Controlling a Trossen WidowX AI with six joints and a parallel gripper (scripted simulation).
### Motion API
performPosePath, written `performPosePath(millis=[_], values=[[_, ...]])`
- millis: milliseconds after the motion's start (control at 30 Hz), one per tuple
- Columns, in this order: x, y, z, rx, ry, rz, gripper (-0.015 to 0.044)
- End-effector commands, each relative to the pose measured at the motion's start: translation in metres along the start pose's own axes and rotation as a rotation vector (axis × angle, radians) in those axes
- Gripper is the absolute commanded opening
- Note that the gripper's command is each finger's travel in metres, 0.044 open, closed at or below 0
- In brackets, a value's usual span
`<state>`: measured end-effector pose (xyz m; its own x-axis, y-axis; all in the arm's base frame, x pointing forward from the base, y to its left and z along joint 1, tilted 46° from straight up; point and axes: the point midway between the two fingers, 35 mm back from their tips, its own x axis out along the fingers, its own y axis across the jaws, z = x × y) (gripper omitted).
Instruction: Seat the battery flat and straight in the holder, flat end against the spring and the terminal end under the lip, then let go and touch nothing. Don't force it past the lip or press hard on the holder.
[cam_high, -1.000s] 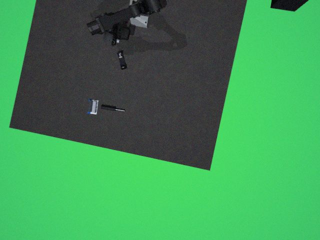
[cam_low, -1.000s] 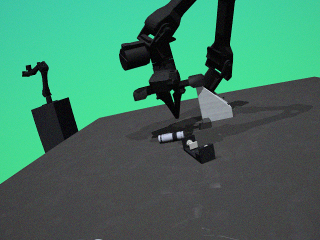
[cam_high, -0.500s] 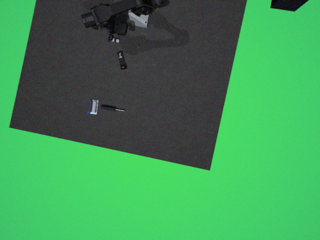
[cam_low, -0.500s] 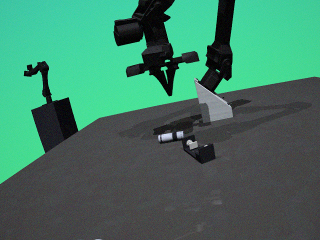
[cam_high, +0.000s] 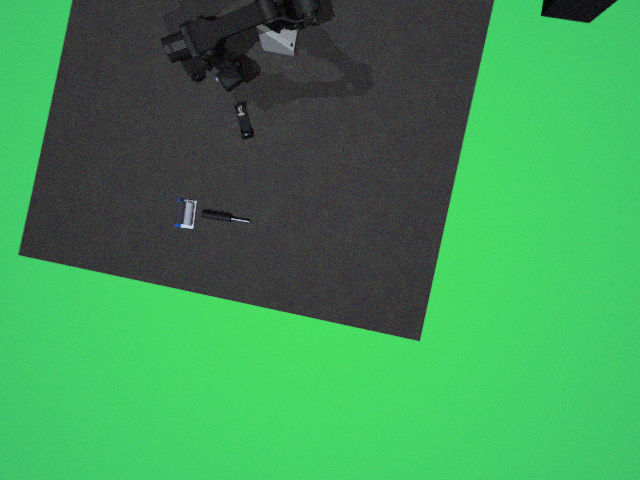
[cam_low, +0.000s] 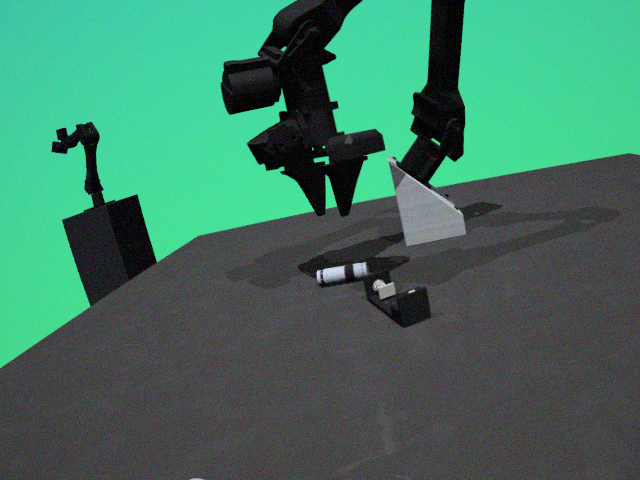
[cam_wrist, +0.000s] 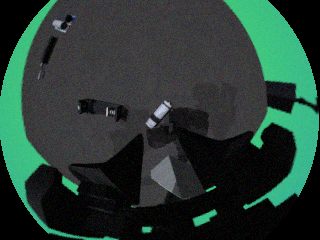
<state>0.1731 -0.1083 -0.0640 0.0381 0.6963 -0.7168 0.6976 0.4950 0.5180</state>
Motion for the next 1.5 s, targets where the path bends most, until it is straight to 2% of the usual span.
performPosePath(millis=[0,100,167,600,1467], values=[[0.028,-0.005,-0.002,0.524,0.02,0.004,0.0237],[0.039,-0.007,-0.001,0.784,0.021,0.001,0.0237],[0.042,-0.008,-0.001,0.844,0.022,0.0,0.0237],[0.043,-0.008,-0.001,0.844,0.022,0.0,0.0237],[0.084,-0.007,-0.001,0.844,0.023,0.001,0.0237]])
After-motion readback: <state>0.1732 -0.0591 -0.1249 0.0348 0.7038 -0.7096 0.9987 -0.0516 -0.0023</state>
